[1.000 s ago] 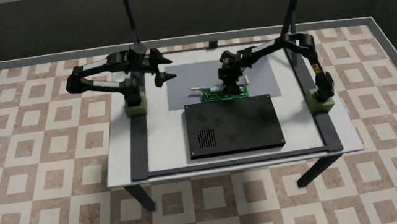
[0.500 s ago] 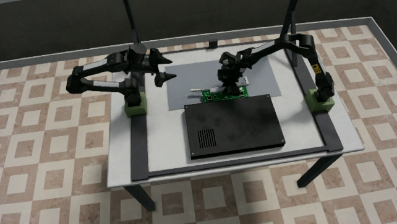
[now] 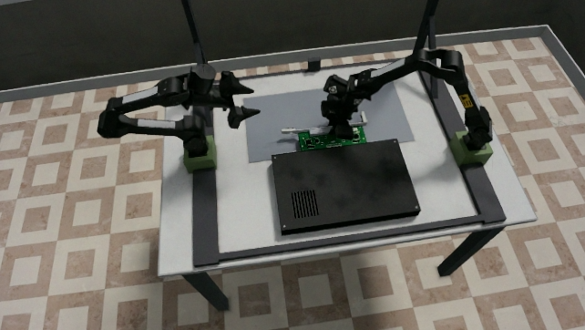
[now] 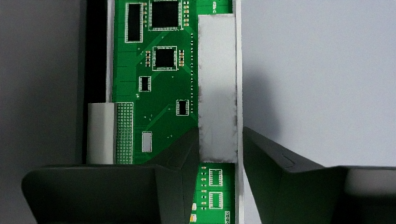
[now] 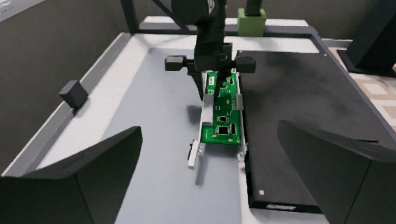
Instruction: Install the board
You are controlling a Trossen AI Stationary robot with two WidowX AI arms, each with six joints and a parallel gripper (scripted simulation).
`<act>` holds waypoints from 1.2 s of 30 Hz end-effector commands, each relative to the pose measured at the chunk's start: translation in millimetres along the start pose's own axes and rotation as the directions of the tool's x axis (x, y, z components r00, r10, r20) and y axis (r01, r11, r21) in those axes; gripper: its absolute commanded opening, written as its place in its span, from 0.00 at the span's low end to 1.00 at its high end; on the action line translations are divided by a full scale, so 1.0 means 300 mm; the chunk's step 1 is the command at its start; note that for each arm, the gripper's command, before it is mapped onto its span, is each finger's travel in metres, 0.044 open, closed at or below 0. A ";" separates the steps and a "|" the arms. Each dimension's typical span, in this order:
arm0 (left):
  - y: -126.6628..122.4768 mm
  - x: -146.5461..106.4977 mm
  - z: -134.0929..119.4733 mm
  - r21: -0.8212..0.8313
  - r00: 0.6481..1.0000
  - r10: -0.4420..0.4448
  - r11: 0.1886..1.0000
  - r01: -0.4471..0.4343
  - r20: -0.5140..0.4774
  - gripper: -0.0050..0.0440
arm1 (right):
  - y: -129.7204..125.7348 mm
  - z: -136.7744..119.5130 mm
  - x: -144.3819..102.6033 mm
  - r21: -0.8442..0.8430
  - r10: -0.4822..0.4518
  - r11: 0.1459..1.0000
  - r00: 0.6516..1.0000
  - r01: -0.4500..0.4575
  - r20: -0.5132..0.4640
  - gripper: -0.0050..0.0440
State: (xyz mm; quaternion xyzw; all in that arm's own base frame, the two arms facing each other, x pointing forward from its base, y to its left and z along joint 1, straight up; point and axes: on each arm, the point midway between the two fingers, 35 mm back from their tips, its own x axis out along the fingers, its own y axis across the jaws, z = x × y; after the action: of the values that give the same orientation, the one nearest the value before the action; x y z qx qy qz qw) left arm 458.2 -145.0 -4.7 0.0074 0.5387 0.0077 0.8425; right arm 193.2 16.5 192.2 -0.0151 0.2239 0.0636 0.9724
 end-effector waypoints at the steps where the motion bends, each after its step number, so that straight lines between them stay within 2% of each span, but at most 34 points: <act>1: -0.003 -0.070 0.071 -0.016 0.998 -0.016 1.000 0.017 0.066 0.26 | 0.001 0.014 -0.006 -0.001 0.001 1.000 1.000 -0.001 0.008 0.92; 26: 0.000 -0.075 0.095 -0.017 0.997 -0.019 1.000 0.020 0.077 0.26 | 0.000 0.005 -0.002 0.000 0.000 1.000 1.000 0.000 0.002 0.92; 36: 0.050 -0.081 0.079 -0.015 0.997 -0.019 1.000 0.020 0.071 0.26 | -0.010 -0.009 0.021 0.014 -0.019 1.000 1.000 0.020 -0.007 0.92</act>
State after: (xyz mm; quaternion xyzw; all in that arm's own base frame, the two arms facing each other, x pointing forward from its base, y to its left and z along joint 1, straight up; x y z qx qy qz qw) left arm 458.8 -138.6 -5.5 0.0076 0.5405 0.0062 0.8413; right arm 194.8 14.5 189.1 -0.0136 0.2256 0.0562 0.9725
